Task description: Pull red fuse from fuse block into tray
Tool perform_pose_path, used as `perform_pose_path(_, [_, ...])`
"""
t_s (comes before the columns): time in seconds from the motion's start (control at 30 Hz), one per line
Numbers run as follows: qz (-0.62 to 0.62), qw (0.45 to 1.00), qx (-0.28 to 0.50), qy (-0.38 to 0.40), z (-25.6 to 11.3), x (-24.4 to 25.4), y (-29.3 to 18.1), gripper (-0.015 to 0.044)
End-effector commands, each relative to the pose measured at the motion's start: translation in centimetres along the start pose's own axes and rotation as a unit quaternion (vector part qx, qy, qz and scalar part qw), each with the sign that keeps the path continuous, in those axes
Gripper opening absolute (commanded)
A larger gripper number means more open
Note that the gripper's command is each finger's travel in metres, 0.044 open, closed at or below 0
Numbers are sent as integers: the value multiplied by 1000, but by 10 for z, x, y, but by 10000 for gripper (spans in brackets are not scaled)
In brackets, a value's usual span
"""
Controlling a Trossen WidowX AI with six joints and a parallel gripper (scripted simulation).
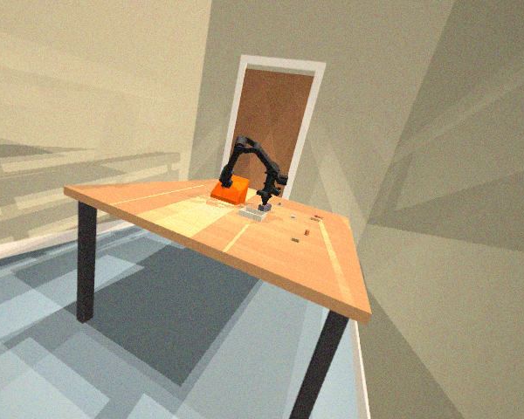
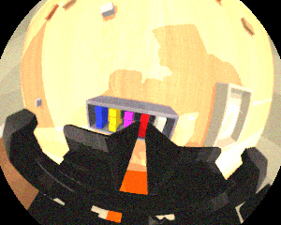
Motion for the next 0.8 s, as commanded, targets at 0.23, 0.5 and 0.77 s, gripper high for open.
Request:
perform_pose_path(0.23, [0,1000,0,0,-2,0,0,0])
perform_pose_path(0.5, [0,1000,0,0,-6,0,0,0])
perform_pose_path(0.77, [0,1000,0,0,-10,0,1,0])
Point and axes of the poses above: the point midway between the two fingers, 35 mm back from their tips, its own z axis out along the fingers, its own x axis across the jaws, y = z × x, the point moved 8 cm from there along -z, back along the fingers, and after that the axes turned 14 degrees about -z, right-handed, at the moved point
